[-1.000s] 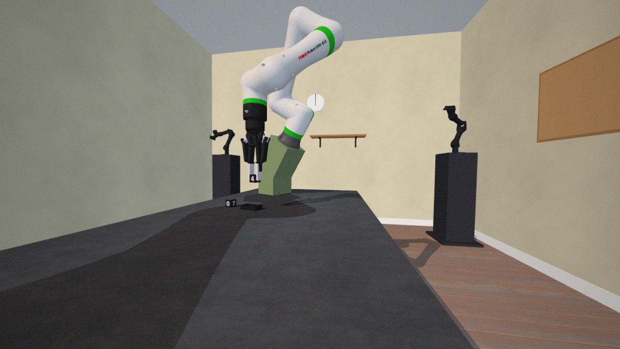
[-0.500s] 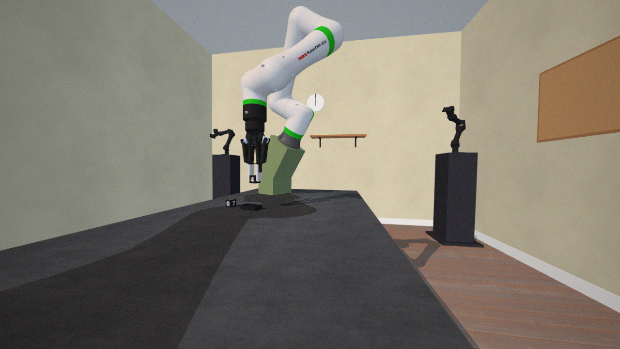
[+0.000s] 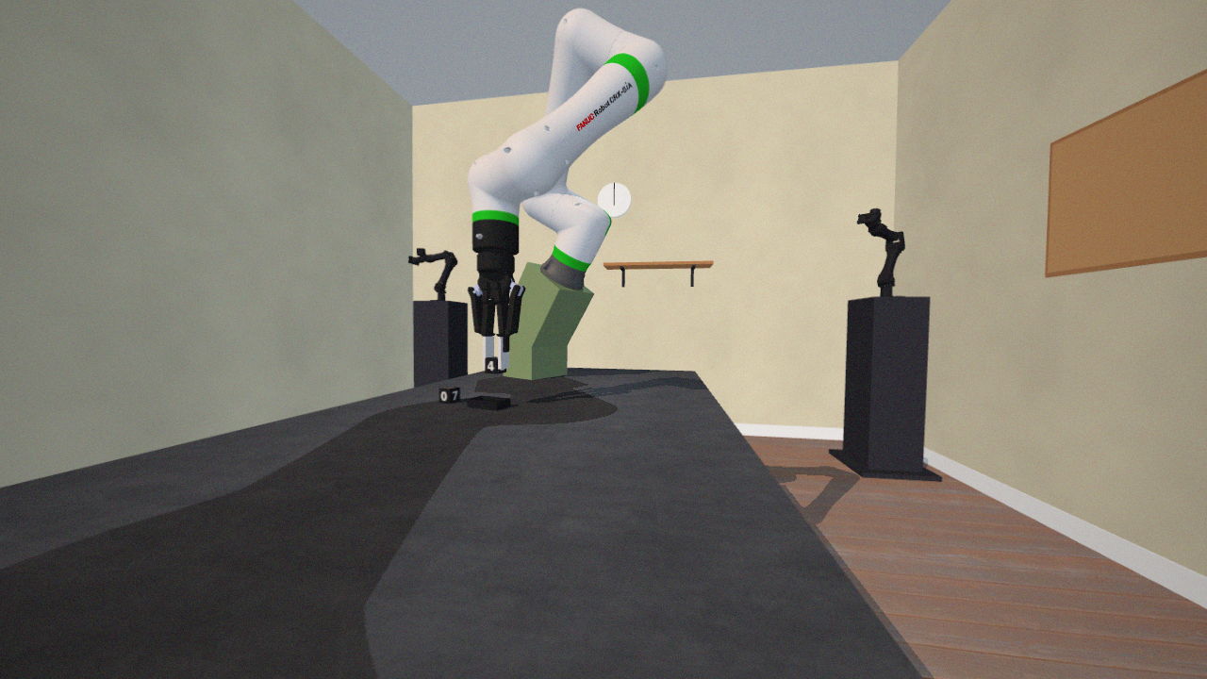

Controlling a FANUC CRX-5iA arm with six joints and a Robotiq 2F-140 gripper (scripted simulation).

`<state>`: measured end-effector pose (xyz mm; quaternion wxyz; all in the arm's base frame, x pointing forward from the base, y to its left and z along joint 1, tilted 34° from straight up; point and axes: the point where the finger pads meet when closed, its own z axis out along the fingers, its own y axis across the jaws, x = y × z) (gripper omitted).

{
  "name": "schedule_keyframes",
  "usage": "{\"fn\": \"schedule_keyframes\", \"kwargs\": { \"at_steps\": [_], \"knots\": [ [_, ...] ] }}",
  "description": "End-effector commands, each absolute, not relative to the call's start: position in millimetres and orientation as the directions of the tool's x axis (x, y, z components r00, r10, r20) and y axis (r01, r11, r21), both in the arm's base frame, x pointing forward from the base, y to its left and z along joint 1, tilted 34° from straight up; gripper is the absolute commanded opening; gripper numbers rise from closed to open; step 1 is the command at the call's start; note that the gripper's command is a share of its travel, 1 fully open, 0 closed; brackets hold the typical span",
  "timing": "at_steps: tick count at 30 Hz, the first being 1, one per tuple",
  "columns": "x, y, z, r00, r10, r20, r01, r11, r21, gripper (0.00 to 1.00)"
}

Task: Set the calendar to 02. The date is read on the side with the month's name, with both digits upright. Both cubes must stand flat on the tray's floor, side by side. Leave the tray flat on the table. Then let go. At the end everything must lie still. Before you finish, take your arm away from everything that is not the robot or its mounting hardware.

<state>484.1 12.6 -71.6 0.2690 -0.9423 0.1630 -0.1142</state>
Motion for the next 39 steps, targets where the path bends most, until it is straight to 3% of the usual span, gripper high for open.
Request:
{"fn": "schedule_keyframes", "kwargs": {
  "at_steps": [1, 39],
  "knots": [
    [487, 16, -78, 0.921, -0.369, 0.128, -0.246, -0.802, -0.544, 0.17],
    [493, 24, -94, 0.921, -0.369, 0.128, -0.246, -0.802, -0.544, 0.17]
  ]
}}
